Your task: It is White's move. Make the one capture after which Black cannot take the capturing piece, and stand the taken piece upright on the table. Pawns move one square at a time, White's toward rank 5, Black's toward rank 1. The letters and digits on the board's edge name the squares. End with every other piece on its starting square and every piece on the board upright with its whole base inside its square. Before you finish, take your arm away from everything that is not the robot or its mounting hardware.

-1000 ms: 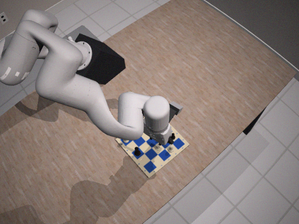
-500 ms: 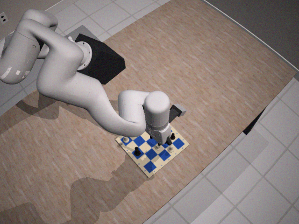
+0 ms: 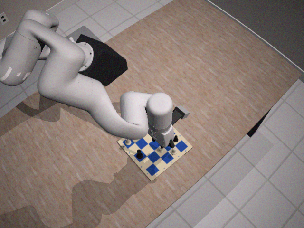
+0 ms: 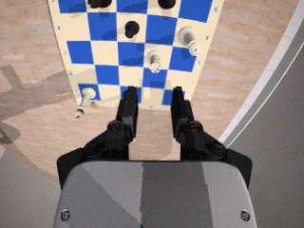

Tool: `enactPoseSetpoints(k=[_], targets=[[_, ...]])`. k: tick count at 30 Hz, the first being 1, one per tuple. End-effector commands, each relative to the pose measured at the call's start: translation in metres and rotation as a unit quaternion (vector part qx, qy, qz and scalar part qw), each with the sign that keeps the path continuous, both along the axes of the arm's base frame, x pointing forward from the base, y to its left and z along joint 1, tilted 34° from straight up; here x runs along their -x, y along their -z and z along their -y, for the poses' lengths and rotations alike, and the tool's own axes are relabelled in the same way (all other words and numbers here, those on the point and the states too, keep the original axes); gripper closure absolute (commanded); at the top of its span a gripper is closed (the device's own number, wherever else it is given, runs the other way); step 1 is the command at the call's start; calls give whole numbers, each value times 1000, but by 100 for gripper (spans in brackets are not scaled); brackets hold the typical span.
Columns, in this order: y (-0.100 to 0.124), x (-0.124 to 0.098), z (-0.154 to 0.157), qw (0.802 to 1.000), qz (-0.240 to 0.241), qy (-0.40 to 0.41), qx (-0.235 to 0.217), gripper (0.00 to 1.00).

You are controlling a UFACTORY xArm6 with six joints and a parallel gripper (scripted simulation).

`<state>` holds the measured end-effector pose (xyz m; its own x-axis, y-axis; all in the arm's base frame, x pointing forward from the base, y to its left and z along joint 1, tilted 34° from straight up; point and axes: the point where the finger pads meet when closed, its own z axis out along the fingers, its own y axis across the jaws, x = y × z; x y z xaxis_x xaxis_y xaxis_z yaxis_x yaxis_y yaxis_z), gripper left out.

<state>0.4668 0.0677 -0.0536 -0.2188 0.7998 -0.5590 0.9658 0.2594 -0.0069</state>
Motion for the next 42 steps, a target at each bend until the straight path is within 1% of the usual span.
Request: enactPoseSetpoints(k=[1, 16, 31, 42], targets=[[1, -2, 0, 1000, 2, 0, -1, 63], [14, -4, 9, 1000, 2, 0, -1, 63], [34, -6, 21, 1000, 2, 0, -1, 63], [40, -7, 25, 1000, 2, 0, -1, 63]])
